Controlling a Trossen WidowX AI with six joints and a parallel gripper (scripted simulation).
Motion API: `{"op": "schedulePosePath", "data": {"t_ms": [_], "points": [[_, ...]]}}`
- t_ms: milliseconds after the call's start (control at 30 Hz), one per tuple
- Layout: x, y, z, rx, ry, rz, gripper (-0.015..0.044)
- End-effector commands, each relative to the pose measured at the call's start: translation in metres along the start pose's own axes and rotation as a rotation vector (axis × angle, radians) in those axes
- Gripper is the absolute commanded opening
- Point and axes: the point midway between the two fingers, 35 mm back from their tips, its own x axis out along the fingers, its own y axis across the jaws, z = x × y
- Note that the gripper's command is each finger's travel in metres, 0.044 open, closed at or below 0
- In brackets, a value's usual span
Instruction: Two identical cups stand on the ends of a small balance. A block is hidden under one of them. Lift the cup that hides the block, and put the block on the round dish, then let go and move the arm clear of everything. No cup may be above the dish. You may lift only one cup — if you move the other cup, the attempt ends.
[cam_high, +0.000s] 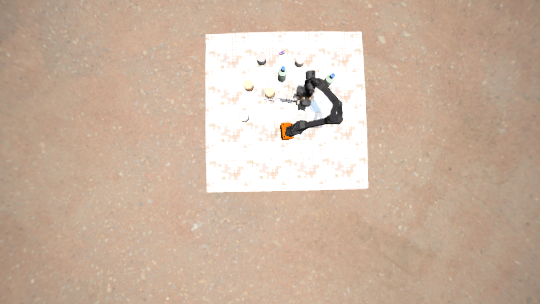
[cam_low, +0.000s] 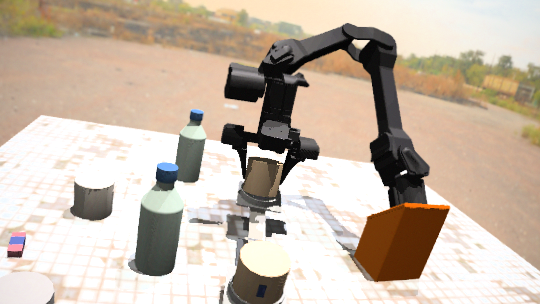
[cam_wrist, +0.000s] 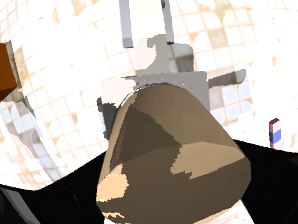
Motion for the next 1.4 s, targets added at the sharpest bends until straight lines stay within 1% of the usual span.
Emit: {"op": "schedulePosePath", "data": {"t_ms": [0,1367], "points": [[-0.009,-0.004,0.000,0.013,-0.010,-0.018,0.0000],[-0.061,0.000,-0.001,0.012,-0.006,-0.017,0.0000]]}}
